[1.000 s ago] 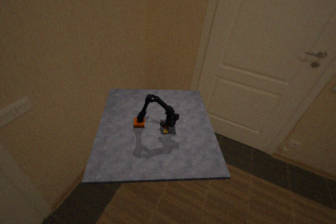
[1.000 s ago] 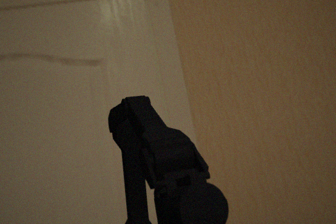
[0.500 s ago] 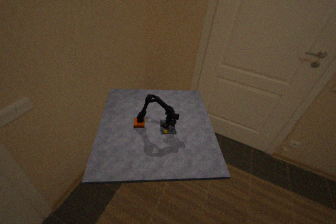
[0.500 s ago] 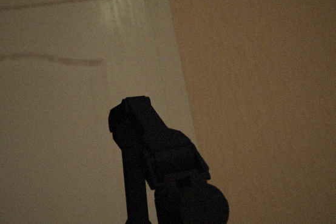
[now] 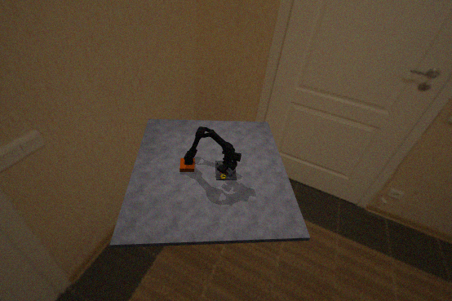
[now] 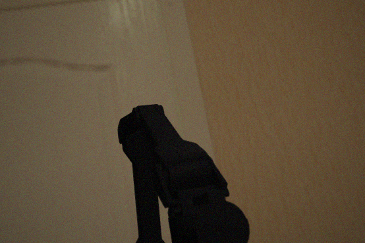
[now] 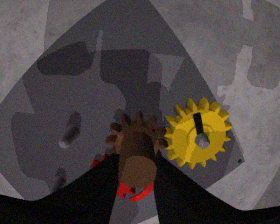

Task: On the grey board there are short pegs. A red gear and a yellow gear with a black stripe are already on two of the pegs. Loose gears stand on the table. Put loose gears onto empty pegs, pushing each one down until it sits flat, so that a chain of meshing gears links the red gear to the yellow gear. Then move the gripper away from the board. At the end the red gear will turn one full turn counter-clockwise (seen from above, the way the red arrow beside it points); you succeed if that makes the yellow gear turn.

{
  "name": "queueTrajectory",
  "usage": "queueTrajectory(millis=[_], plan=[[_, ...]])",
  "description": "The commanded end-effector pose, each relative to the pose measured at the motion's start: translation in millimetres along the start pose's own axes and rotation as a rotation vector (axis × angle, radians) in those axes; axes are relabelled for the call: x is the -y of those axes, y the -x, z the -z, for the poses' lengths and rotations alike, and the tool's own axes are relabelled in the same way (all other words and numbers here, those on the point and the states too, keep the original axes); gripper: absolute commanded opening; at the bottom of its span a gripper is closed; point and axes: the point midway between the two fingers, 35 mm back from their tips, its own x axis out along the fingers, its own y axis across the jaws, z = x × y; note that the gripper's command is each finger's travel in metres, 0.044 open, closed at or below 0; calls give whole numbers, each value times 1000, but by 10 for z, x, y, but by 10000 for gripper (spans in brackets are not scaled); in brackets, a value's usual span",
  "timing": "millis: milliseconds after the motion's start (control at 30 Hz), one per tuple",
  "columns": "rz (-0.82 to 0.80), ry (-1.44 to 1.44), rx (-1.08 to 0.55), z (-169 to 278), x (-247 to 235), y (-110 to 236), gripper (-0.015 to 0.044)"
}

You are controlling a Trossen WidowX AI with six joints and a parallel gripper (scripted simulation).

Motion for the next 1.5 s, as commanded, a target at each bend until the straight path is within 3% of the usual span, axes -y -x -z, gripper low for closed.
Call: queueTrajectory(millis=[0,367,633,833,1300,1333,1467], plan=[[-1,-94,-2,10,-1,-15,0],[0,-375,-2,2,6,-28,0],[-1,-302,-2,4,-3,-41,0],[-1,-232,-2,4,0,-20,140],[-1,-123,-1,0,4,455,140],[2,-137,-7,8,6,386,166],[2,-137,-7,42,21,836,271]])
